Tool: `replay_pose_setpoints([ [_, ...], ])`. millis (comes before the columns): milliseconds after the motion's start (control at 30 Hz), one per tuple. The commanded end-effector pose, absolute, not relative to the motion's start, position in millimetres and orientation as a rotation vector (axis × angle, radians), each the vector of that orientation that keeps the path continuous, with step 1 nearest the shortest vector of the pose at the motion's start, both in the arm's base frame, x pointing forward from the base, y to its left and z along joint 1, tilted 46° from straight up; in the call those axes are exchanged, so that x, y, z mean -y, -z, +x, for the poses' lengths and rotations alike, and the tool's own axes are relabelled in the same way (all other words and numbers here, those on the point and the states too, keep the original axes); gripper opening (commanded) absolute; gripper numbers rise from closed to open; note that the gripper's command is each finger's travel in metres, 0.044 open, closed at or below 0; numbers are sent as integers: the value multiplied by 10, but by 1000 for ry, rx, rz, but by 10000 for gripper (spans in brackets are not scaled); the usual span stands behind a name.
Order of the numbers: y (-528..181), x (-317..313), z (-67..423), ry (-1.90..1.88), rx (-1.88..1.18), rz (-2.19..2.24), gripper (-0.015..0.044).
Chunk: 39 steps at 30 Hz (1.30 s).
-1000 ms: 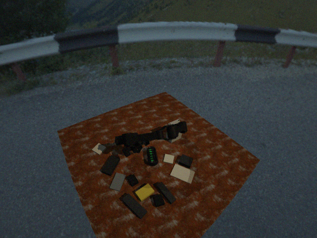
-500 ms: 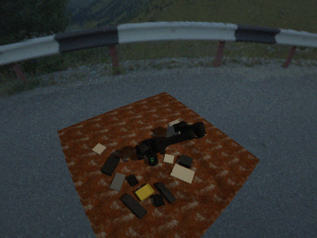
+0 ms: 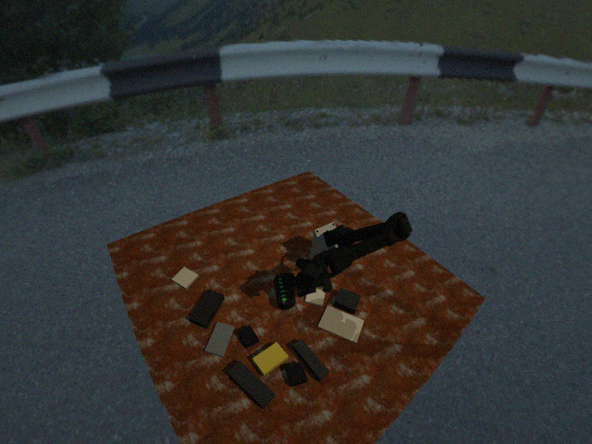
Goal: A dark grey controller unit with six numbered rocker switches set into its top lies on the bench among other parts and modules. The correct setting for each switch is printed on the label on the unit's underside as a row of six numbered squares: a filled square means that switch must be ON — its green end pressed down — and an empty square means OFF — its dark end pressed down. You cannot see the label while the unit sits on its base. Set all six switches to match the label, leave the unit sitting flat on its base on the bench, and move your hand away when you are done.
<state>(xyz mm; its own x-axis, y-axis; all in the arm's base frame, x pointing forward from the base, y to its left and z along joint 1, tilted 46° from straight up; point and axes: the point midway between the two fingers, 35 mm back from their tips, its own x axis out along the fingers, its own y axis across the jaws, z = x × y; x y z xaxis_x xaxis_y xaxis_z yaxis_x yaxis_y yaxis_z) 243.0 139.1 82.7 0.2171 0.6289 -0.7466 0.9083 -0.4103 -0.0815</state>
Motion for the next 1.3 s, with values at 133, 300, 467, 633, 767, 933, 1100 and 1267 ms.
replay_pose_setpoints([
  [133,-791,-1437,2405,1020,-1411,2146,0],
  [300,-733,-1496,2408,1021,-1411,2143,0],
  [467,-676,-1555,2407,1023,-1412,2142,0],
  [633,-620,-1615,2403,1024,-1412,2140,0],
  [767,-576,-1663,2397,1024,-1412,2140,0],
  [933,-522,-1723,2386,1025,-1413,2140,0],
  [1100,-470,-1781,2373,1025,-1414,2140,0],
  [1267,-463,-1788,2375,1025,-1414,2140,0],
])
